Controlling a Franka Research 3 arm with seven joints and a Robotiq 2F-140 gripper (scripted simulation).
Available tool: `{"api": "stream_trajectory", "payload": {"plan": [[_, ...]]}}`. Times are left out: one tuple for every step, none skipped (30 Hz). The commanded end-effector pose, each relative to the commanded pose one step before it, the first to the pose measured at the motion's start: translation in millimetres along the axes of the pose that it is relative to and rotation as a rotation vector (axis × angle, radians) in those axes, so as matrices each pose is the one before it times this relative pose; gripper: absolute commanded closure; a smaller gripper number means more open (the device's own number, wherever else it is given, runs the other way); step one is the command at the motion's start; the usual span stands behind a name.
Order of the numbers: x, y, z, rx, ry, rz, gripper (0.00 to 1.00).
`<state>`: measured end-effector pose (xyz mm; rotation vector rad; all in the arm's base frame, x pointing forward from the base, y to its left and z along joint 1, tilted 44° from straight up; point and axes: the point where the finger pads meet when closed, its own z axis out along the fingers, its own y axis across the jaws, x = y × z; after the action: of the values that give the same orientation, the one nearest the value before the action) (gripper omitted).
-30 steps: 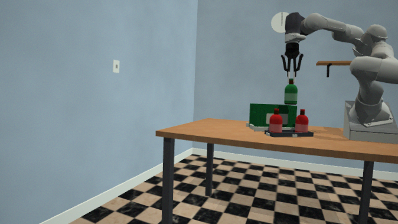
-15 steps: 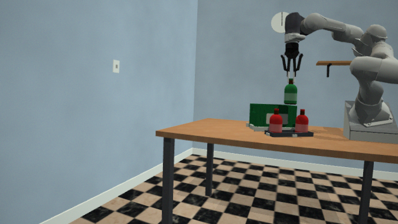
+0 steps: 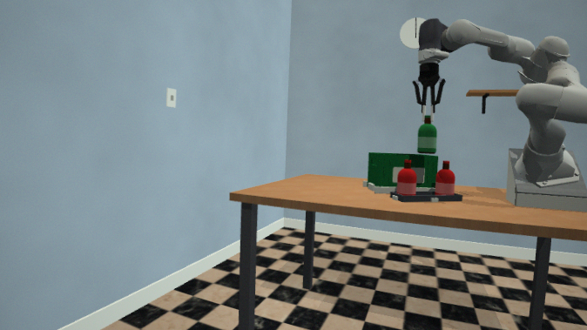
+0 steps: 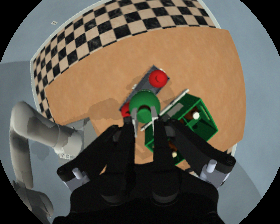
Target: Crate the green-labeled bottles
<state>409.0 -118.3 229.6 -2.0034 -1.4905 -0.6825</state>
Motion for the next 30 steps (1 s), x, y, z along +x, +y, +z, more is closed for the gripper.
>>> {"api": "stream_trajectory", "payload": {"plan": [[-3.11, 4.83, -2.60, -0.00764, -0.00063, -0.00496, 1.00], [-0.55, 0.90, 0.00, 0.00000, -0.00001, 0.00000, 1.00], [-0.58, 0.94, 0.00, 0.00000, 0.00000, 0.00000, 1.00], [-0.60, 0.98, 0.00, 0.00000, 0.00001, 0.00000, 1.00], [-0.62, 1.02, 0.00, 0.00000, 0.00000, 0.00000, 1.00], [-0.65, 1.06, 0.00, 0.00000, -0.00001, 0.00000, 1.00], [-0.68, 1.10, 0.00, 0.00000, -0.00001, 0.00000, 1.00], [-0.69, 1.14, 0.00, 0.00000, 0.00001, 0.00000, 1.00], [-0.72, 1.18, 0.00, 0.00000, 0.00000, 0.00000, 1.00], [-0.75, 1.23, 0.00, 0.00000, -0.00001, 0.00000, 1.00], [-0.77, 1.26, 0.00, 0.00000, 0.00000, 0.00000, 1.00], [-0.79, 1.30, 0.00, 0.00000, 0.00001, 0.00000, 1.00], [-0.83, 1.34, 0.00, 0.00000, -0.00001, 0.00000, 1.00], [0.00, 0.00, 0.00, 0.00000, 0.00000, 0.00000, 1.00], [0.00, 0.00, 0.00, 0.00000, 0.00000, 0.00000, 1.00], [-0.85, 1.38, 0.00, 0.00000, 0.00000, 0.00000, 1.00], [-0.87, 1.42, 0.00, 0.00000, 0.00001, 0.00000, 1.00], [-0.90, 1.46, 0.00, 0.00000, -0.00001, 0.00000, 1.00], [-0.91, 1.49, 0.00, 0.00000, 0.00000, 0.00000, 1.00], [-0.94, 1.53, 0.00, 0.00000, 0.00001, 0.00000, 1.00], [-0.97, 1.57, 0.00, 0.00000, -0.00001, 0.00000, 1.00], [-0.98, 1.60, 0.00, 0.00000, 0.00001, 0.00000, 1.00], [-1.00, 1.64, 0.00, 0.00000, 0.00000, 0.00000, 1.00], [-1.03, 1.68, 0.00, 0.00000, -0.00001, 0.00000, 1.00], [-1.04, 1.71, 0.00, 0.00000, 0.00001, 0.00000, 1.00], [-1.07, 1.74, 0.00, 0.00000, -0.00001, 0.00000, 1.00], [-1.08, 1.77, 0.00, 0.00000, 0.00001, 0.00000, 1.00], [-1.11, 1.80, 0.00, 0.00000, 0.00000, 0.00000, 1.00], [-1.12, 1.83, 0.00, 0.00000, 0.00000, 0.00000, 1.00], [-1.14, 1.86, 0.00, 0.00000, 0.00000, 0.00000, 1.00]]}}
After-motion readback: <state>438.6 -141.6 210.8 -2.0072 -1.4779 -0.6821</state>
